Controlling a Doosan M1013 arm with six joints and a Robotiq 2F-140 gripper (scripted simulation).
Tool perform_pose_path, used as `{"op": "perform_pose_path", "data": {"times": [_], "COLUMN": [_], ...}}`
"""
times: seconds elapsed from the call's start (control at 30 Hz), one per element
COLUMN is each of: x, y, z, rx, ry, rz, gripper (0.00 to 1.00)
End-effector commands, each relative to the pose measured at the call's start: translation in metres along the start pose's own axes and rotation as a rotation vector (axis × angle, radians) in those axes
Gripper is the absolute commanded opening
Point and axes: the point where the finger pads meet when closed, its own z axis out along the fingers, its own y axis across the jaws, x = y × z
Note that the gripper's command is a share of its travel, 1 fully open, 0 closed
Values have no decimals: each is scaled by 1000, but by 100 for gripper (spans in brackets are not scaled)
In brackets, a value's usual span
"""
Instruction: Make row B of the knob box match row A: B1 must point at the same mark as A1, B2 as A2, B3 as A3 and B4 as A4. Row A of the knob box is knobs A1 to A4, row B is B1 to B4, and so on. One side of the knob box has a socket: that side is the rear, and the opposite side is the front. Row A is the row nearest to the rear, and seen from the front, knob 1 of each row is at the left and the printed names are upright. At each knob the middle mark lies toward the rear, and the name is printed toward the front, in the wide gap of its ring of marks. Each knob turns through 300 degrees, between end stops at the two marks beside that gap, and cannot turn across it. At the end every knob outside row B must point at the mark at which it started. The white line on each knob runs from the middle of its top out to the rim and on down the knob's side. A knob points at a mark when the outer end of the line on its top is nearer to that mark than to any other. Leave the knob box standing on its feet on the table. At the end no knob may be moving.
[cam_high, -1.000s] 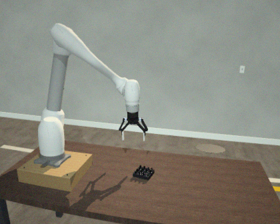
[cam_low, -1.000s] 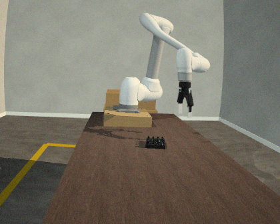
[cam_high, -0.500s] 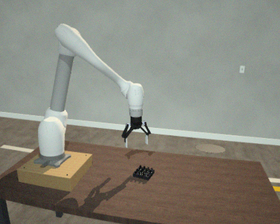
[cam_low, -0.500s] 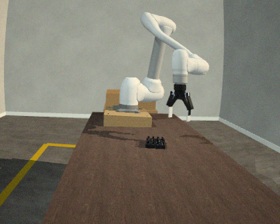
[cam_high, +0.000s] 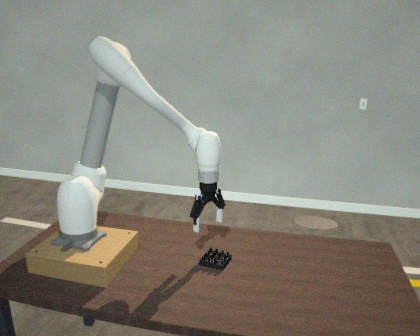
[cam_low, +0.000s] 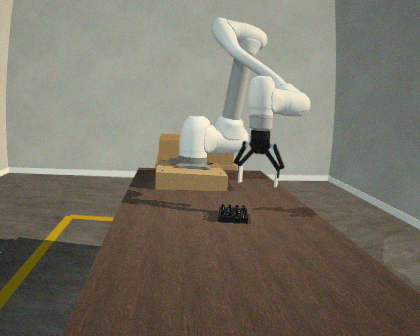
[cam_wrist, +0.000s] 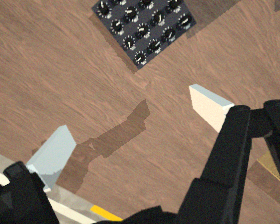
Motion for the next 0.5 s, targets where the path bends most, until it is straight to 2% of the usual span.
{"op": "perform_pose_path", "data": {"times": [0.0,0.47], "x": [13,53], "y": [9,40], "z": [5,20], "rx": [4,-13], "ry": [-12,-21], "rz": [-134,-539], "gripper": [100,100]}}
